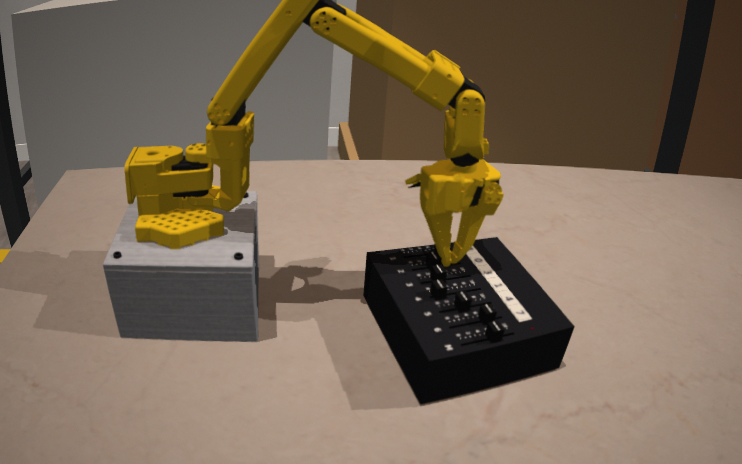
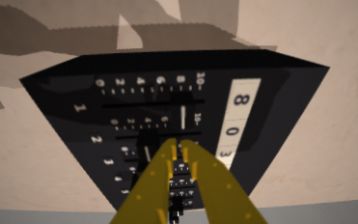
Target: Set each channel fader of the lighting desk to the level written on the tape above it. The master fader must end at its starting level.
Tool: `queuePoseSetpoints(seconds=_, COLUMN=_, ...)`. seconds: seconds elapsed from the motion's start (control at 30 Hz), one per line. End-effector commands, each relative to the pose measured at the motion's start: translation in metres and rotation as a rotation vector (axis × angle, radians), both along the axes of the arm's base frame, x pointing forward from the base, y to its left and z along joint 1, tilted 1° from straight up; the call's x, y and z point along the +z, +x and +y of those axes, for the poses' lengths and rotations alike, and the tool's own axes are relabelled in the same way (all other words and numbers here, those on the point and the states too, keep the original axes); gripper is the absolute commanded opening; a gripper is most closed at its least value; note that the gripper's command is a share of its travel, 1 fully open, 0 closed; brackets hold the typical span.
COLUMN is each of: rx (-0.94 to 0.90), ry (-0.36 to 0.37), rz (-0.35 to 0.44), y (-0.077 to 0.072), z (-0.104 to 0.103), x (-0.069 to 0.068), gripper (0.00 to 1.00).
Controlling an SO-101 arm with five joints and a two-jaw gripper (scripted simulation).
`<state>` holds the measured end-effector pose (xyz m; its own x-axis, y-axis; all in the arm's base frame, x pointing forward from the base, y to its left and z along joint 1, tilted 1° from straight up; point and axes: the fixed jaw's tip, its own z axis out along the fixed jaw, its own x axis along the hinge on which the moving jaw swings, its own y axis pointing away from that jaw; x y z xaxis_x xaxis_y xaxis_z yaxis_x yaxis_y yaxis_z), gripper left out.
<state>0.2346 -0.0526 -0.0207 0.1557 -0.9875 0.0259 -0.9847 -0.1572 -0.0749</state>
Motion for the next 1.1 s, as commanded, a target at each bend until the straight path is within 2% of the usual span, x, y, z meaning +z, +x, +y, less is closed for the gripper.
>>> queuePoseSetpoints(seconds=0.0, rx=-0.024, ry=0.011, rz=0.063, y=-0.0140, z=-0.0068, x=-0.0120, gripper=0.00)
queuePoseSetpoints(seconds=1.07, rx=-0.024, ry=0.011, rz=0.063, y=-0.0200, z=-0.0031, x=-0.0114, gripper=0.00)
